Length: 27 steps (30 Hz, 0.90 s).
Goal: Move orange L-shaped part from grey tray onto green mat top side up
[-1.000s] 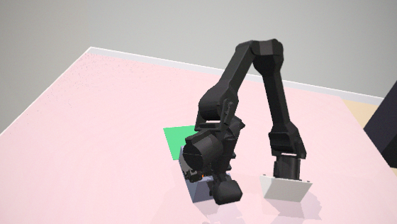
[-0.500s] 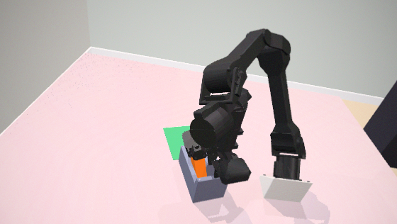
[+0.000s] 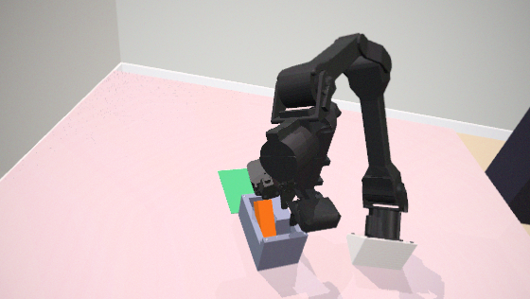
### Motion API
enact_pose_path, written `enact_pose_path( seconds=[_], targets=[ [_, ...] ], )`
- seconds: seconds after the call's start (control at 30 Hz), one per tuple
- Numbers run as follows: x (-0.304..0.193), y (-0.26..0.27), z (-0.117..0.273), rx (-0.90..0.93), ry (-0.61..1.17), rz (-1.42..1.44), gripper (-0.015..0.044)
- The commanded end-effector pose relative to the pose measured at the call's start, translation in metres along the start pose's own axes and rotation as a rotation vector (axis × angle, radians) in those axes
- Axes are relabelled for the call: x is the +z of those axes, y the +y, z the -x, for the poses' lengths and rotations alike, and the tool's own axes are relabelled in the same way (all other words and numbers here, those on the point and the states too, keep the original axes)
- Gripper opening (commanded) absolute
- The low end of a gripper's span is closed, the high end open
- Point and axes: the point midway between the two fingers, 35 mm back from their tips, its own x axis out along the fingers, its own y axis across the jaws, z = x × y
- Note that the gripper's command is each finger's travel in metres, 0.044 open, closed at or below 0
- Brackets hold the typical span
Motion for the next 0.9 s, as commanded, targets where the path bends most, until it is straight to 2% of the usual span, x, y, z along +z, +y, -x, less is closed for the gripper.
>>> enact_pose_path(
  seconds=[0.0,0.47,0.53,0.6,0.87],
  targets=[
    [0.0,0.0,0.0,0.001,-0.002,0.001,0.018],
    [0.0,0.0,0.0,0.001,-0.002,0.001,0.018],
    [0.001,-0.002,0.0,0.001,-0.002,-0.05,0.0233],
    [0.002,-0.008,0.001,0.001,-0.001,-0.168,0.028],
    [0.008,-0.048,0.003,-0.003,0.004,-0.984,0.028]
  ],
)
